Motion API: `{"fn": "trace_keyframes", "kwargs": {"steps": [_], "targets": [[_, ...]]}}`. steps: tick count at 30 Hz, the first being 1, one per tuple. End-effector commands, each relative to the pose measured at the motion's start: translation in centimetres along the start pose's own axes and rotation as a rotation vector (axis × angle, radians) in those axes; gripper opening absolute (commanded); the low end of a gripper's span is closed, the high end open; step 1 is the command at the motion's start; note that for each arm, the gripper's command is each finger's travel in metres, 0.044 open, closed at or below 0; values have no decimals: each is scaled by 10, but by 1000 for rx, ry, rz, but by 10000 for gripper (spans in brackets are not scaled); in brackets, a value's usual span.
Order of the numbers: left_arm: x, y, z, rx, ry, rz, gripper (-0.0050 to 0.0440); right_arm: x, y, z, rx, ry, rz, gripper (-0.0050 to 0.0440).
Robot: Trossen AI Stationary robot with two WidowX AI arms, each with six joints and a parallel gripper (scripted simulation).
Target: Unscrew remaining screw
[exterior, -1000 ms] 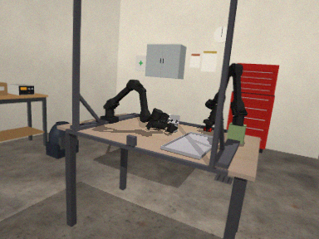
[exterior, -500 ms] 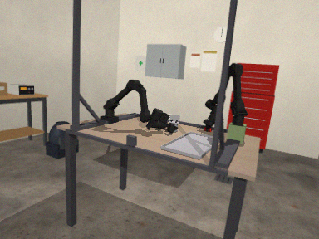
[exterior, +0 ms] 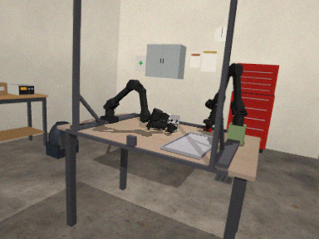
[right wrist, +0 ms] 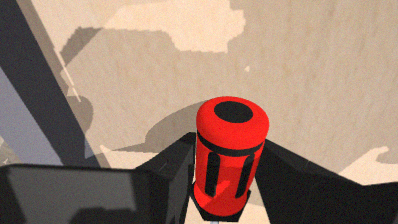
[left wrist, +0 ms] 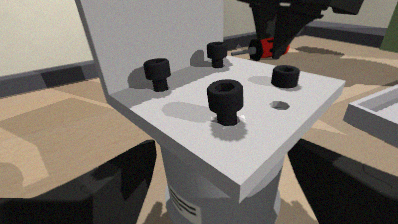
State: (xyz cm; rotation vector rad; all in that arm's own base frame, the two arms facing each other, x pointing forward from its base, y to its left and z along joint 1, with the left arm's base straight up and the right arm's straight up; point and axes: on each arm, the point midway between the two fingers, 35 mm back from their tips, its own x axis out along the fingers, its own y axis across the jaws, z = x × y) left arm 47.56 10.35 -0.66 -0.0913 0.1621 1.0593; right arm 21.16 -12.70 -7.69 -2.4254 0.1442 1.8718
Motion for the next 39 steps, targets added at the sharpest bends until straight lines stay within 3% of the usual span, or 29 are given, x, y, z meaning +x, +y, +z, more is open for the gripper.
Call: {"fn": "trace_keyframes", "kwargs": {"steps": [1,12,13,39], "targets": [[1,-3,11,-25,-13,-1,325,-3,2,-7,-5,21,10,135],[1,-3,11,-25,-13,-1,325,-3,2,-7,-5,21,10,135],[1,-3,11,-25,-13,-1,295,-7,3,-11,-6,31,16,135],[1,-3,11,-25,-13,-1,275,-49,4,-24,-7,35,18,135]]}}
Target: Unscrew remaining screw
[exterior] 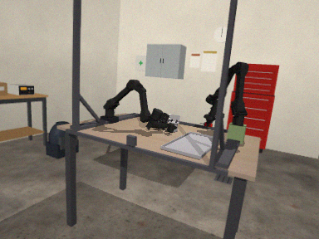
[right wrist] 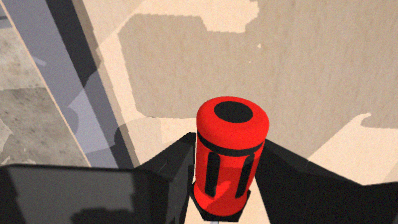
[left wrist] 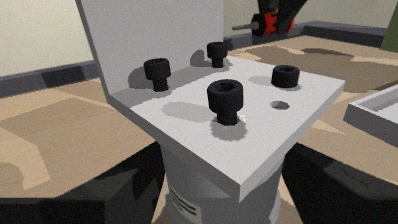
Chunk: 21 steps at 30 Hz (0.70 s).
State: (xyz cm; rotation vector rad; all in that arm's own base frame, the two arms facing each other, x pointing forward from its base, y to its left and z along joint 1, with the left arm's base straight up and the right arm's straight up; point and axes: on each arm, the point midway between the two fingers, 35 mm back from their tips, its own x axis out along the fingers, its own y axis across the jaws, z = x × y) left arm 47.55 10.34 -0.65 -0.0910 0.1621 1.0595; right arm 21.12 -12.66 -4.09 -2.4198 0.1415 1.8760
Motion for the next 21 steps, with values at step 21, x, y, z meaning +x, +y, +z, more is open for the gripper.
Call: {"fn": "trace_keyframes", "kwargs": {"steps": [21], "targets": [[2,-3,11,-25,-13,-1,260,-42,4,-22,-8,41,21,135]]}}
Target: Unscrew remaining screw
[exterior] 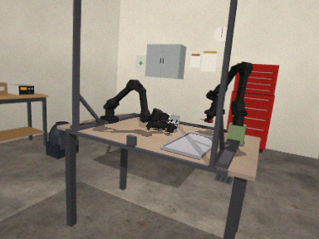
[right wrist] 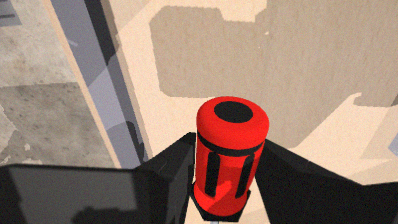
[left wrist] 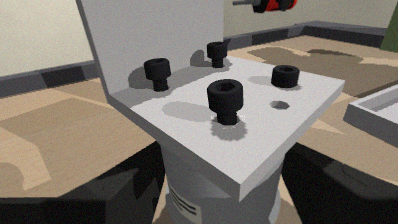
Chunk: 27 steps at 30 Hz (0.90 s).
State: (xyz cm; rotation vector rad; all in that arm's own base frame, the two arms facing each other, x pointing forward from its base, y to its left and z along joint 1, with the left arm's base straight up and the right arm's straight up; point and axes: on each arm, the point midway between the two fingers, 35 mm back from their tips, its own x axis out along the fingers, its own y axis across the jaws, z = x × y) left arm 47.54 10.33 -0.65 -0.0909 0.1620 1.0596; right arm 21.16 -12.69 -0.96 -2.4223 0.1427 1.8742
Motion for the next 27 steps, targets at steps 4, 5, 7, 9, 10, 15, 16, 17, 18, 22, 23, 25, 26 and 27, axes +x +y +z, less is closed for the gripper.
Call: {"fn": "trace_keyframes", "kwargs": {"steps": [4,5,7,9,10,15,16,17,18,22,23,25,26,27], "targets": [[2,-3,11,-25,-13,-1,245,-14,4,-14,-7,39,20,135],[2,-3,11,-25,-13,-1,245,-16,4,-14,-7,39,20,135],[2,-3,11,-25,-13,-1,245,-20,4,-15,-7,39,20,135],[2,-3,11,-25,-13,-1,245,-24,4,-16,-7,39,20,135],[2,-3,11,-25,-13,-1,245,-26,4,-17,-7,39,20,135],[2,-3,11,-25,-13,-1,245,-36,4,-19,-7,40,20,135],[2,-3,11,-25,-13,-1,245,-36,4,-19,-7,40,20,135],[2,-3,11,-25,-13,-1,245,-36,4,-19,-7,40,20,135],[2,-3,11,-25,-13,-1,245,-36,4,-19,-7,40,20,135],[2,-3,11,-25,-13,-1,245,-39,4,-20,-7,40,20,135],[2,-3,11,-25,-13,-1,245,-41,4,-20,-7,40,20,135],[2,-3,11,-25,-13,-1,245,-44,4,-21,-7,40,20,135],[2,-3,11,-25,-13,-1,245,-46,3,-21,-7,40,20,135],[2,-3,11,-25,-13,-1,245,-48,3,-22,-7,40,20,135]]}}
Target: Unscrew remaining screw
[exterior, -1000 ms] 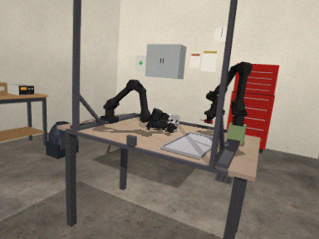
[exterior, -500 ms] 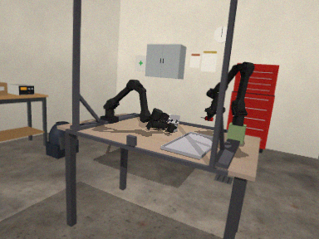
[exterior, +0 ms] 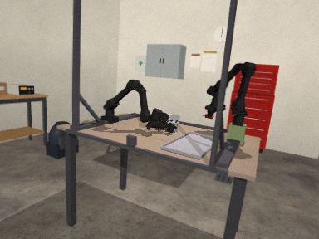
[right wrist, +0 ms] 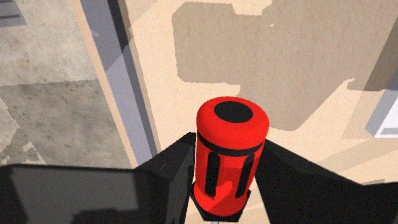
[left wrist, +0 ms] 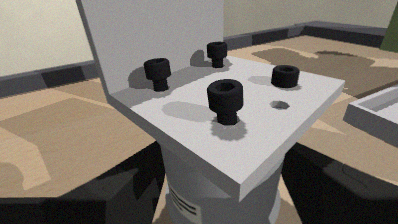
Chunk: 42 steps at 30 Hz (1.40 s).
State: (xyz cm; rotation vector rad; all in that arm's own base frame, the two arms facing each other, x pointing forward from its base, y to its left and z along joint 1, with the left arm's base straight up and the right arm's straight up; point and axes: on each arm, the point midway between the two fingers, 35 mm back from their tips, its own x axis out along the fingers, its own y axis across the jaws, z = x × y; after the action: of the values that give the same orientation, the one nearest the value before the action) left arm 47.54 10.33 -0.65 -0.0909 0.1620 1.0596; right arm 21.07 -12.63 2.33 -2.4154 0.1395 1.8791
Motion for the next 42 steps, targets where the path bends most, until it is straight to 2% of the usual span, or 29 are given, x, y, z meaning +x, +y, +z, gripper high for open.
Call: {"fn": "trace_keyframes", "kwargs": {"steps": [1,5,27,31,39,42], "targets": [[2,-3,11,-25,-13,-1,245,-17,4,-15,-8,46,23,135],[2,-3,11,-25,-13,-1,245,-24,4,-16,-8,46,23,135],[2,-3,11,-25,-13,-1,245,-24,2,-13,-6,31,15,135],[2,-3,11,-25,-13,-1,245,-42,14,-34,-19,148,91,135],[2,-3,11,-25,-13,-1,245,-60,27,-58,-42,318,202,135],[2,-3,11,-25,-13,-1,245,-61,27,-58,-42,319,202,135]]}}
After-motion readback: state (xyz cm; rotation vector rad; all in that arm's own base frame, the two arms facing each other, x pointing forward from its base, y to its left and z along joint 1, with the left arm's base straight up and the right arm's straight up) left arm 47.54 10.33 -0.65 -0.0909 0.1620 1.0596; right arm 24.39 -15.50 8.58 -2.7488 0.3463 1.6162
